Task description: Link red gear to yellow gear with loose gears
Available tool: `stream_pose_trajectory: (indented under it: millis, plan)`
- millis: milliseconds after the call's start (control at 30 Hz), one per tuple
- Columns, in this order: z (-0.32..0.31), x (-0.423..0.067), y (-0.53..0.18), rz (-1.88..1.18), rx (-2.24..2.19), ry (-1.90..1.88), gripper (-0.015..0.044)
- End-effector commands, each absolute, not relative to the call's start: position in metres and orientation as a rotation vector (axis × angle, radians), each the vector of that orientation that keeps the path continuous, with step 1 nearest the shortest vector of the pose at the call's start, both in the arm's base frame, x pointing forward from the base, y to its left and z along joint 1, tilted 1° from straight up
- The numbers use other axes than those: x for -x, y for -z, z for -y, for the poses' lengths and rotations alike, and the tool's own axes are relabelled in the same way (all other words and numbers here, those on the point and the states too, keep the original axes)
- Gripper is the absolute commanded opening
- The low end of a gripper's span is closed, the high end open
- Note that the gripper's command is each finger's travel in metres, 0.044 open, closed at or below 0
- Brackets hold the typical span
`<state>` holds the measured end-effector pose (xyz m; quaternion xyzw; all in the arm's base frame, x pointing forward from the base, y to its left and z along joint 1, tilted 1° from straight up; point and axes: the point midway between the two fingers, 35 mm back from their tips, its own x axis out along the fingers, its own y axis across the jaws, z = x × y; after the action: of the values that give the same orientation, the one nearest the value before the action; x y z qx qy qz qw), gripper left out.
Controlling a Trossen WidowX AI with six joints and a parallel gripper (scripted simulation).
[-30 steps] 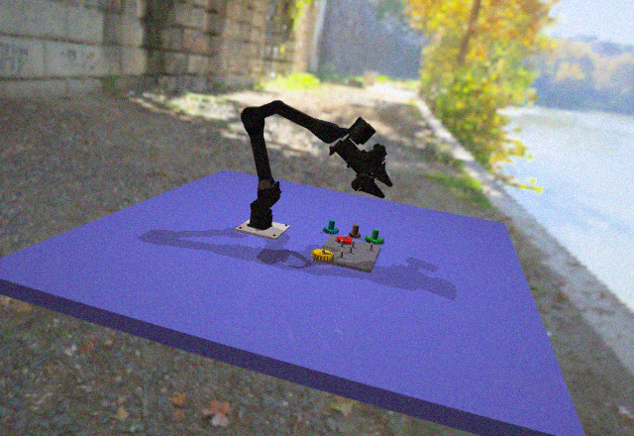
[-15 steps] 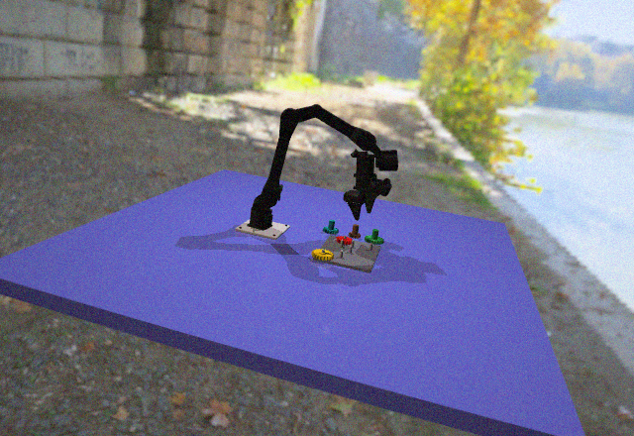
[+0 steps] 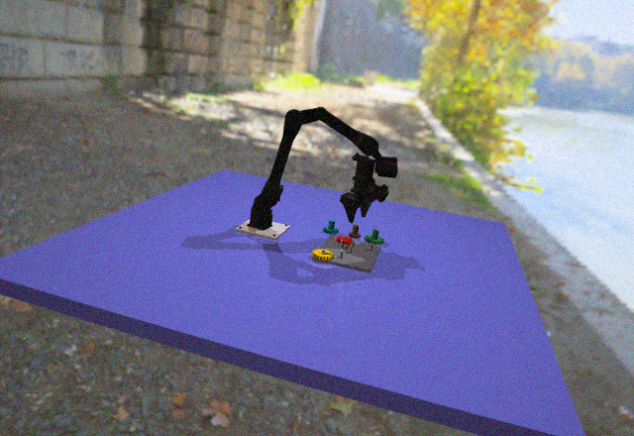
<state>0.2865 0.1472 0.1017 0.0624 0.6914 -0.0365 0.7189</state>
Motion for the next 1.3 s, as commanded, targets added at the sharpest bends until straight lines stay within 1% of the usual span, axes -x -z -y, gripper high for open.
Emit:
stream_pose_trajectory:
  millis: [0,767,1233,1267]
  plan:
    - [-0.148,-0.286,-0.096,-1.537,-0.144,0.083,0.044]
    - [-0.149,-0.287,-0.07,-1.537,-0.144,0.083,0.044]
    - [-0.149,-0.287,-0.07,-1.537,-0.144,0.083,0.0072]
    - [-0.149,-0.287,-0.07,-1.537,-0.144,0.083,0.0066]
